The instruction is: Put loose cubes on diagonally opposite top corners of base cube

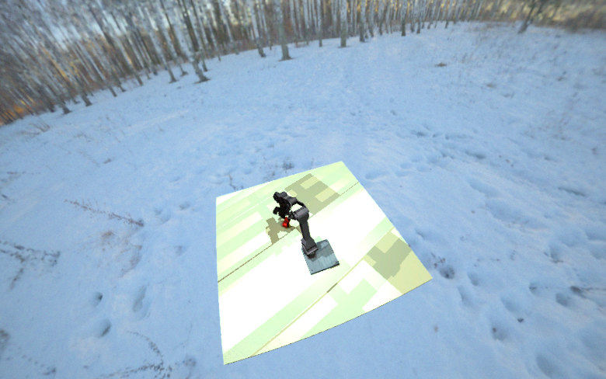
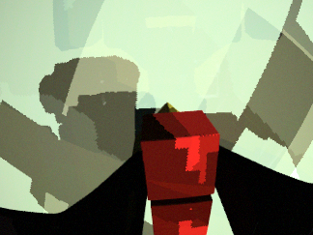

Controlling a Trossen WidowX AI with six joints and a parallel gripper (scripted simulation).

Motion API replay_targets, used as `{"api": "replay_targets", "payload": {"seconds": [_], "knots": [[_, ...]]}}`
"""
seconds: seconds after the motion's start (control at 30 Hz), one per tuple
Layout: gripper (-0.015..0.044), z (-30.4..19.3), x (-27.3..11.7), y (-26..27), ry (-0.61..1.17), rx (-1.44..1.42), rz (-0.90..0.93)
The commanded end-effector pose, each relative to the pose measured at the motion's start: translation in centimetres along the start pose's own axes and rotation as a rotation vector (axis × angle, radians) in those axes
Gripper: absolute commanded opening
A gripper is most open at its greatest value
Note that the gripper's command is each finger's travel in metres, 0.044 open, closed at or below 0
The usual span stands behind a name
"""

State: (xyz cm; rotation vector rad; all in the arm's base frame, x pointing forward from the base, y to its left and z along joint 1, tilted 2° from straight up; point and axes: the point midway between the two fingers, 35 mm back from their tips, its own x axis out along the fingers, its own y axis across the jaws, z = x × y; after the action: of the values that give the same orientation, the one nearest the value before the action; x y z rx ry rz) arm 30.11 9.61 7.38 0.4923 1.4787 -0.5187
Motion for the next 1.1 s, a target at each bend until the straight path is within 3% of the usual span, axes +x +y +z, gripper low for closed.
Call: {"api": "replay_targets", "payload": {"seconds": [0.0, 0.17, 0.3, 1.07], "knots": [[0.0105, 0.0, 0.1, 0.0, -0.001, -0.003, 0.000], [0.0105, 0.0, 0.1, 0.0, -0.001, -0.003, 0.000], [0.0205, 0.0, 0.1, 0.0, -0.001, -0.003, 0.000], [0.0205, 0.0, -2.6, 0.0, 0.000, 0.000, 0.000]]}}
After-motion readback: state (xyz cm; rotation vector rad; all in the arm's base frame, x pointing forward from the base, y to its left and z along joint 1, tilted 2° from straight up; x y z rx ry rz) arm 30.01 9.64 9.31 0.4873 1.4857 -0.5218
